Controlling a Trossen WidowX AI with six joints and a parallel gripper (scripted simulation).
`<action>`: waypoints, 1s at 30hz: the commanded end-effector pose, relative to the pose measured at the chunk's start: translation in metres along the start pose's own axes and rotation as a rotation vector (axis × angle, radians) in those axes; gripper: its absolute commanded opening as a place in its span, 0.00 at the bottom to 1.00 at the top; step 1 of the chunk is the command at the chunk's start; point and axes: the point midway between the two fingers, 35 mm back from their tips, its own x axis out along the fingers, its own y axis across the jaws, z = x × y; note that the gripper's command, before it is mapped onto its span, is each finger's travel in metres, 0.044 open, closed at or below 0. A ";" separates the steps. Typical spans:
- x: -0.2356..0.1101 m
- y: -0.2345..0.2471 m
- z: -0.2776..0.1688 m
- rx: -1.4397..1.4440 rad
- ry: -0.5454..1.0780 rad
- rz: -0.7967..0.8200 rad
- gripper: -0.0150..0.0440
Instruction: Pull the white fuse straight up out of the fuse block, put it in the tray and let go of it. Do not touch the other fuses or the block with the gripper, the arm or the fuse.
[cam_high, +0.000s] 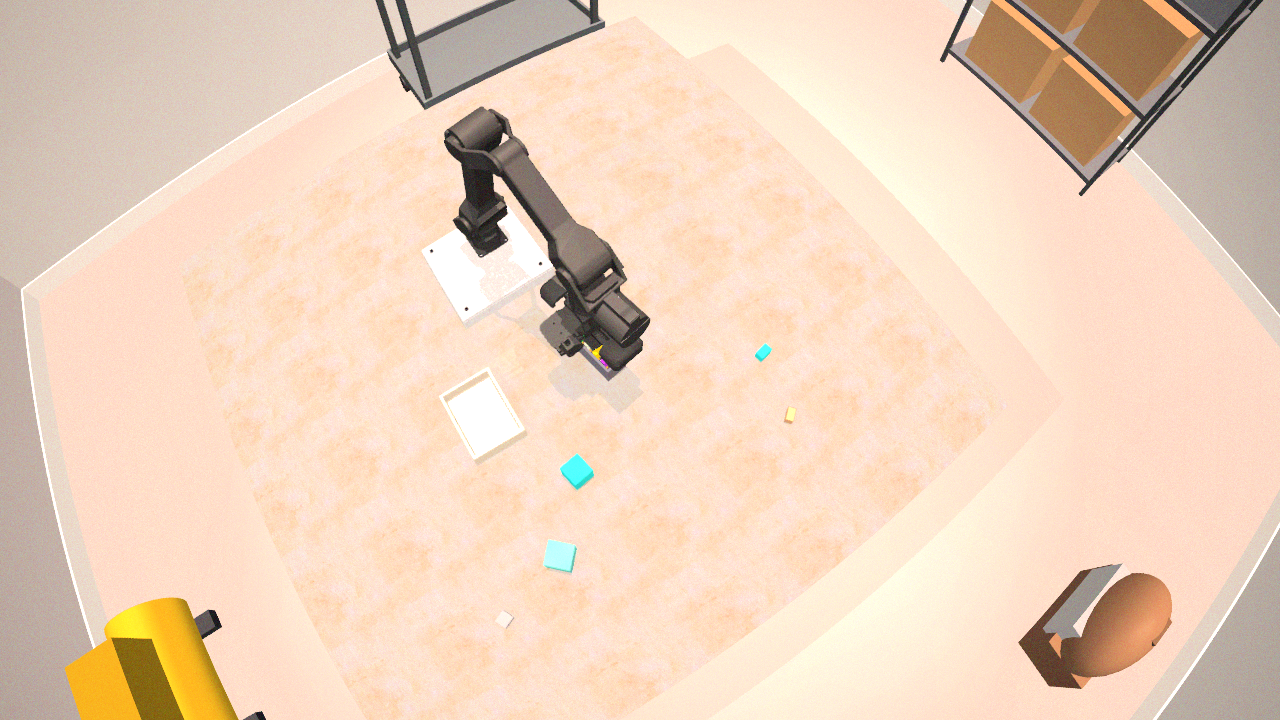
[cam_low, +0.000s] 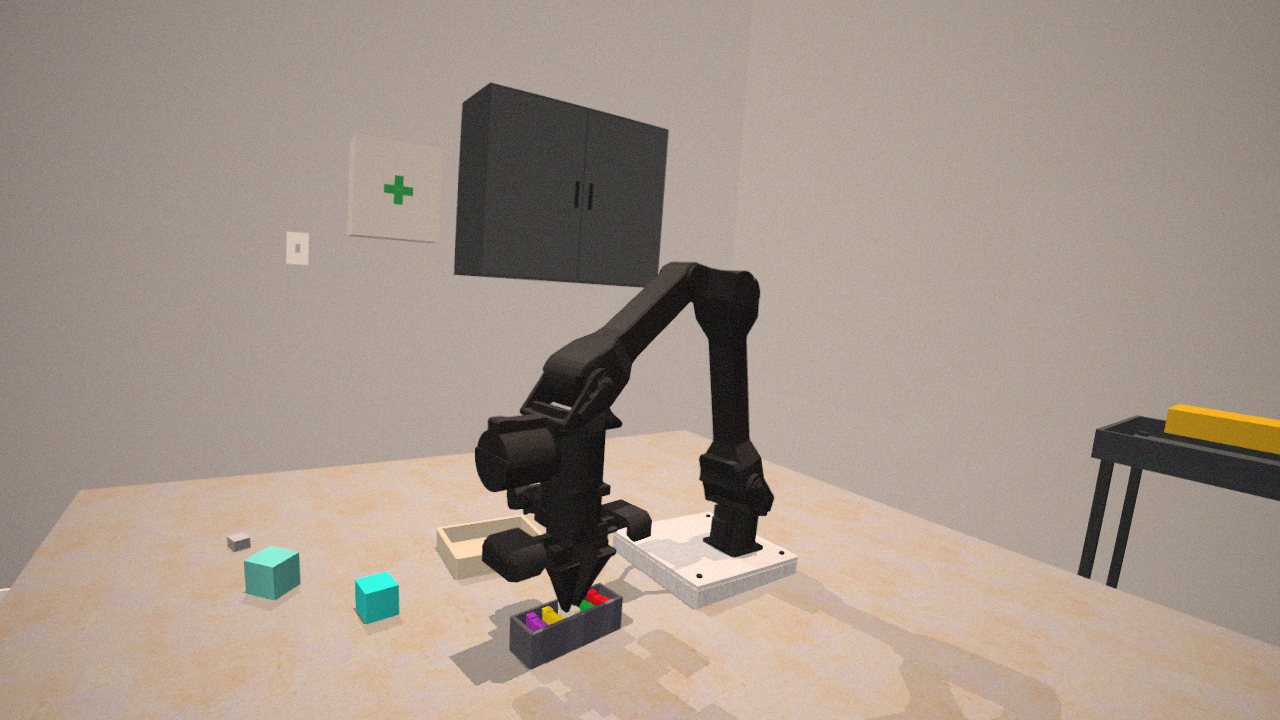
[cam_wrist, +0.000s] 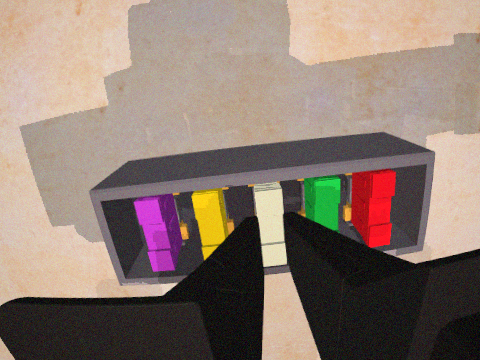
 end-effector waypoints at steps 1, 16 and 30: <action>-0.003 0.001 0.000 0.001 -0.001 0.002 0.25; -0.011 0.001 0.000 0.002 -0.002 0.002 0.25; -0.018 0.001 0.000 0.002 -0.003 0.002 0.25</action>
